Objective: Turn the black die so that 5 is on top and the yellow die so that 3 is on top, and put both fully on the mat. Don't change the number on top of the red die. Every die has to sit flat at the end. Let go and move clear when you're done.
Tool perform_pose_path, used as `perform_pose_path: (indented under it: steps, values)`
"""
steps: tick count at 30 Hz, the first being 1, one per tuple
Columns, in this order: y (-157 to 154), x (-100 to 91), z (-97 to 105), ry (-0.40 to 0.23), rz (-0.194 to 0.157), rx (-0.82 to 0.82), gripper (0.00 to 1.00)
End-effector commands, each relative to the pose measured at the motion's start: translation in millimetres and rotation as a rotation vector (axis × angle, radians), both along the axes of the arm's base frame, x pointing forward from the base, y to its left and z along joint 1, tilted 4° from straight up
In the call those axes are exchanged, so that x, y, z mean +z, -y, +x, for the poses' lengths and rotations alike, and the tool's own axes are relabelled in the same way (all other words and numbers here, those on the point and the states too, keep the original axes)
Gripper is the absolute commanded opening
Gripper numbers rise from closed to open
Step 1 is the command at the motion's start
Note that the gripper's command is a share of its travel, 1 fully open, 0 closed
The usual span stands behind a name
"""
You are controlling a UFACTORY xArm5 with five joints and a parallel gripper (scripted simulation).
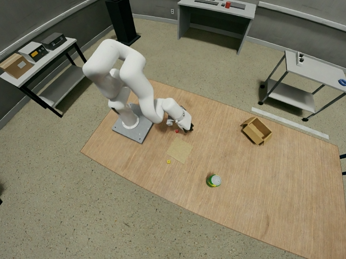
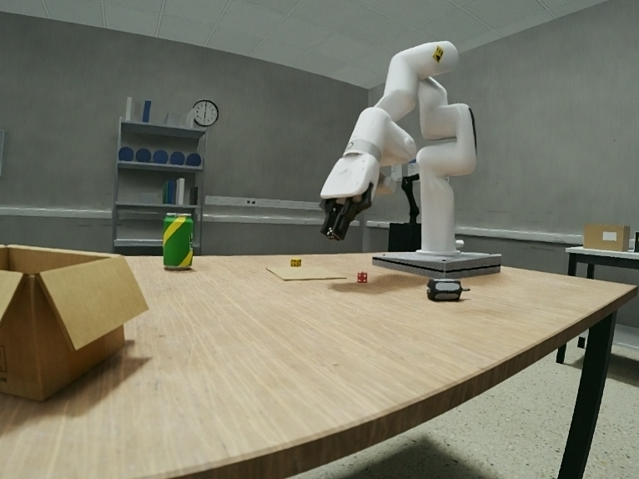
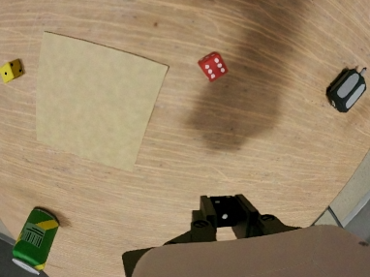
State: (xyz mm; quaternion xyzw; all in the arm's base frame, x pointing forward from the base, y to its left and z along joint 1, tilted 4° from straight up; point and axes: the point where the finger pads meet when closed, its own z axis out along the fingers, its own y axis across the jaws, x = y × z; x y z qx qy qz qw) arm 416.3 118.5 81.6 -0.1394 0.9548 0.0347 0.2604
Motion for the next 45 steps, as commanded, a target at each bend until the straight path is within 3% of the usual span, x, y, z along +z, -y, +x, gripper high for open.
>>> perform_pose_path:
  steps: [1,2,5,9,17,31,38,45]
  values:
    - [-0.2,-0.6,0.7,0.163,0.041,0.008,0.15]
    - [-0.2,-1.1,1.0,0.191,0.047,0.009,0.15]
    - [-0.2,-1.1,1.0,0.197,0.049,0.010,0.15]
    - [0.3,-0.6,-0.7,0.309,0.074,0.016,0.15]
    - [0.8,-0.8,-2.1,0.422,0.099,0.021,0.15]
    - [1.1,-4.2,-2.5,0.434,0.102,0.022,0.15]
    - [1.7,-15.2,-2.1,0.435,0.101,0.021,0.15]
    - [3.0,-40.7,-1.1,0.435,0.099,0.019,0.15]
